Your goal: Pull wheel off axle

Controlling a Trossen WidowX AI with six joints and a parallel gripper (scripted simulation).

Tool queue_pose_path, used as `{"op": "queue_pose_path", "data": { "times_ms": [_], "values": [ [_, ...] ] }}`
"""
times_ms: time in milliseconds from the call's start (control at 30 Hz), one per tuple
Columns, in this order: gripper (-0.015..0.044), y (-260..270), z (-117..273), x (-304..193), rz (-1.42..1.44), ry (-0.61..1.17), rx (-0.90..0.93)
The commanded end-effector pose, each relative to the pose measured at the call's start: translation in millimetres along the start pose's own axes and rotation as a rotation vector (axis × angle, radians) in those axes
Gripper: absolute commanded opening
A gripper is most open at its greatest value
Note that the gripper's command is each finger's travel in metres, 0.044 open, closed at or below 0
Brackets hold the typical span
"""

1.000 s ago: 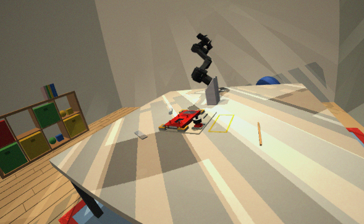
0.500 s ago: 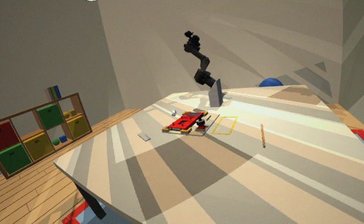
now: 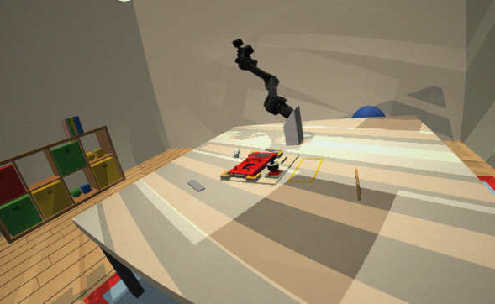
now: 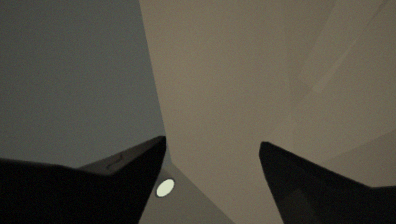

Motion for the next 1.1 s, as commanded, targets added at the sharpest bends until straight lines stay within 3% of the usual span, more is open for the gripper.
{"op": "queue_pose_path", "data": {
  "times_ms": [0, 333, 533, 1067],
  "values": [
    [0.0300, 30.7, 8.4, -19.9, -0.077, 0.085, 0.065],
    [0.0300, 117.6, 39.4, -56.7, -0.251, 0.276, 0.254],
    [0.0300, 133.2, 53.4, -58.8, -0.239, 0.281, 0.339],
    [0.0300, 228.8, 115.4, -91.5, -0.515, 0.590, 0.518]
  ]
}}
Point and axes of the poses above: the point midway between the two fingers, 35 mm back from their tips, its own z axis back along the fingers, its own y axis across the jaws, x = y × z, the point moved 7 cm from there along z, back along the fingers, and after that the axes turned 15 degrees about z, right-handed, at the moved point
